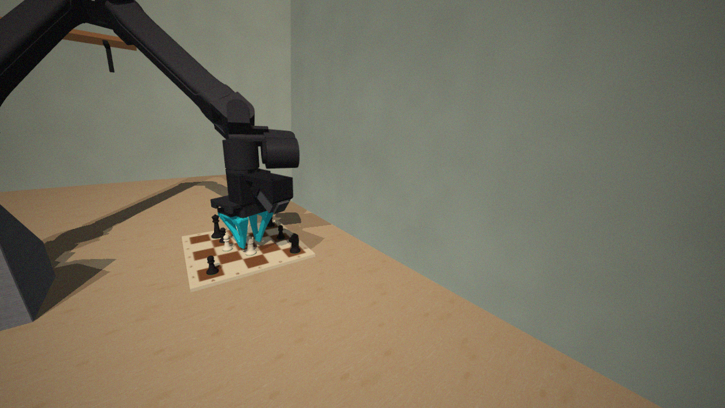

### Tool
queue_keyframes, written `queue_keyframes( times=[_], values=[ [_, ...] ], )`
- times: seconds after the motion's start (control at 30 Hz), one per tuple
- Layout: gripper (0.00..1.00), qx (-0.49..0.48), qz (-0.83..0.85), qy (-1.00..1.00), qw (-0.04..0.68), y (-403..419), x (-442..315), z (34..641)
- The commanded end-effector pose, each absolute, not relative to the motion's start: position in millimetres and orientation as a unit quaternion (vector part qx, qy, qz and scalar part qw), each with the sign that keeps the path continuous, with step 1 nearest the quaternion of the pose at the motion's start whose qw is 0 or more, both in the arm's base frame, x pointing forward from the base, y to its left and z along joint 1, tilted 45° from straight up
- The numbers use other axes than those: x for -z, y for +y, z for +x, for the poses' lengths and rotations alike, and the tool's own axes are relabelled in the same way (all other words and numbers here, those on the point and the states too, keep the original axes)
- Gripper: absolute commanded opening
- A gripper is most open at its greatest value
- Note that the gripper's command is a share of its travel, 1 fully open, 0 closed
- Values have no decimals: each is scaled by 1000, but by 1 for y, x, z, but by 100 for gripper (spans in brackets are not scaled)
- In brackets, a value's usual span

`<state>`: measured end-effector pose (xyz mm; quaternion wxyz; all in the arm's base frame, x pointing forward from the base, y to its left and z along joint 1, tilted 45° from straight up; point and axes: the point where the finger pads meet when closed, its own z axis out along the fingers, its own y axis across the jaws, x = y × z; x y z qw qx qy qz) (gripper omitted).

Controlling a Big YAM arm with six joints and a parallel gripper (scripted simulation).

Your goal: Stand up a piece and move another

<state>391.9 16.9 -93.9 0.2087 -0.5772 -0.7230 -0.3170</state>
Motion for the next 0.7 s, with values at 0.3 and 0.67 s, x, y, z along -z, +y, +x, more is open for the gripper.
queue_keyframes(
  times=[0.3,0.67],
  values=[
    [0,313,-573,-726,215,26,99,393],
    [0,313,-572,-727,215,26,99,393]
  ],
)
